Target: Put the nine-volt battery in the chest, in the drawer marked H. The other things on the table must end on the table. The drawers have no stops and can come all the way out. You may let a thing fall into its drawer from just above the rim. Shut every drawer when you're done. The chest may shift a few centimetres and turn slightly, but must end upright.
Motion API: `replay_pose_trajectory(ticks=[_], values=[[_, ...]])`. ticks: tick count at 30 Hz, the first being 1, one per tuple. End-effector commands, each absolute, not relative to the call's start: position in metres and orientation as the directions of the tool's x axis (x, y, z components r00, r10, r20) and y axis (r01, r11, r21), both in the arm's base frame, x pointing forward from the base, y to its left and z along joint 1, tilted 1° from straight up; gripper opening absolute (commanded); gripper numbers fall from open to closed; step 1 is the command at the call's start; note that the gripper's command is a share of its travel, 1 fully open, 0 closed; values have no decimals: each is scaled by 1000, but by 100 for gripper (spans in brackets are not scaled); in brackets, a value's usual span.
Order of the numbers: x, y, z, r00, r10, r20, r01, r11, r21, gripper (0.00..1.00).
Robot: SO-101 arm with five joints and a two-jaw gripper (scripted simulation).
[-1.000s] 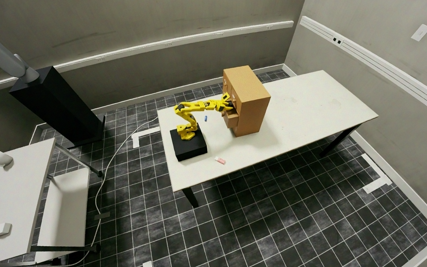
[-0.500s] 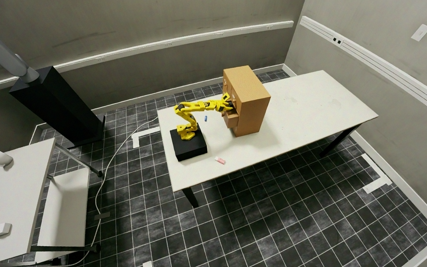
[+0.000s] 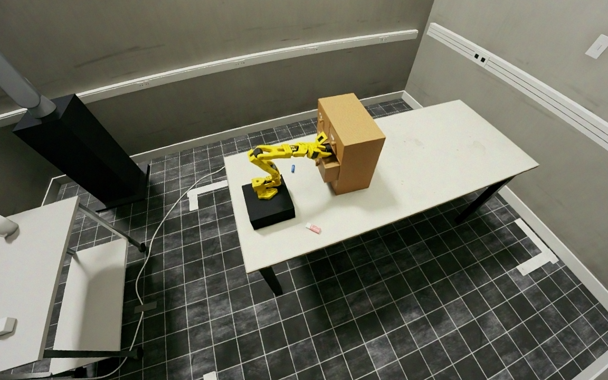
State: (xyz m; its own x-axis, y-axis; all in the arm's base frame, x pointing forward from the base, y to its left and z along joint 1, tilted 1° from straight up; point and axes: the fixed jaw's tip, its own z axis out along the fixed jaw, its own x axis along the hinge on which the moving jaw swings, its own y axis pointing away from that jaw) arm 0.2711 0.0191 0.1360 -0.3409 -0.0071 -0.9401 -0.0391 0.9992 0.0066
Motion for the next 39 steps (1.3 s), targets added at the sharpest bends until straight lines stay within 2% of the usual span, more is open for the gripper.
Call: replay_pose_trajectory(ticks=[1,39], values=[[271,18,133,-346,-13,-938,-36,999,0,14],[271,18,133,-346,-13,-938,-36,999,0,34]])
